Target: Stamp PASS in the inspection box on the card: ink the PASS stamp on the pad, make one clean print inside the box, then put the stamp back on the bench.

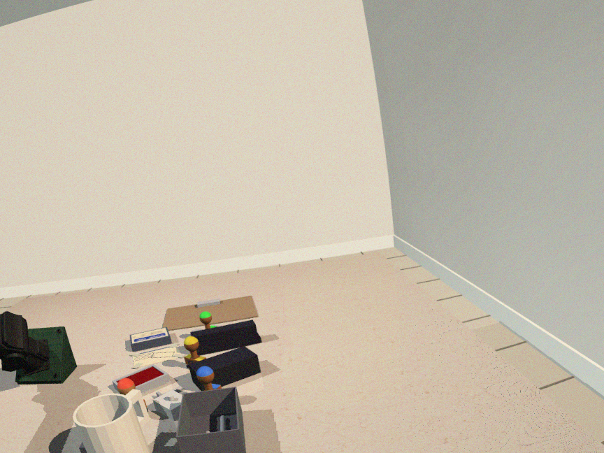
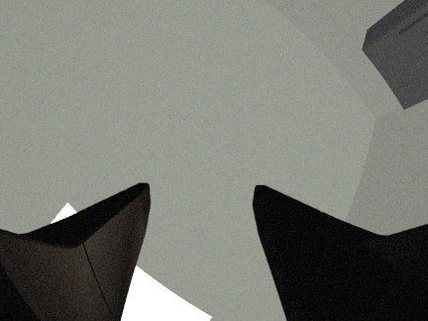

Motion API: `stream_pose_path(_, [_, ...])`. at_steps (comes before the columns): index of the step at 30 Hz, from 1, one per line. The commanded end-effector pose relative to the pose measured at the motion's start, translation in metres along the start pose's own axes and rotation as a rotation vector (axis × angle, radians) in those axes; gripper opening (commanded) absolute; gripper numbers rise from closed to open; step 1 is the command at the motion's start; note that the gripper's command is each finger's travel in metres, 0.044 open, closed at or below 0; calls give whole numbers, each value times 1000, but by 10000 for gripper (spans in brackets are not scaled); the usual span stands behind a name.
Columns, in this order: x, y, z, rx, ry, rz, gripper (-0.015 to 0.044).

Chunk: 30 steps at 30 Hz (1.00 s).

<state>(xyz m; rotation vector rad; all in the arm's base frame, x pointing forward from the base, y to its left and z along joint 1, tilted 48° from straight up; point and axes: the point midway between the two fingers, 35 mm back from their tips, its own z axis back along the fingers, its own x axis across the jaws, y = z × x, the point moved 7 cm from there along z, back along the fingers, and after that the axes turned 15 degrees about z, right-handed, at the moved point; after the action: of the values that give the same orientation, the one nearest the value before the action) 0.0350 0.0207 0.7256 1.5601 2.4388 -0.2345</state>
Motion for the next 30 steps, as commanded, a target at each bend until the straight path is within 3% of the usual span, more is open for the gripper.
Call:
stream_pose_path(1, [-8, 26, 9, 42, 41, -61, 211])
stream_pose_path(16, [-52, 176, 59, 461, 297, -168, 211])
stream_pose_path(30, [-64, 324, 161, 941, 600, -287, 211])
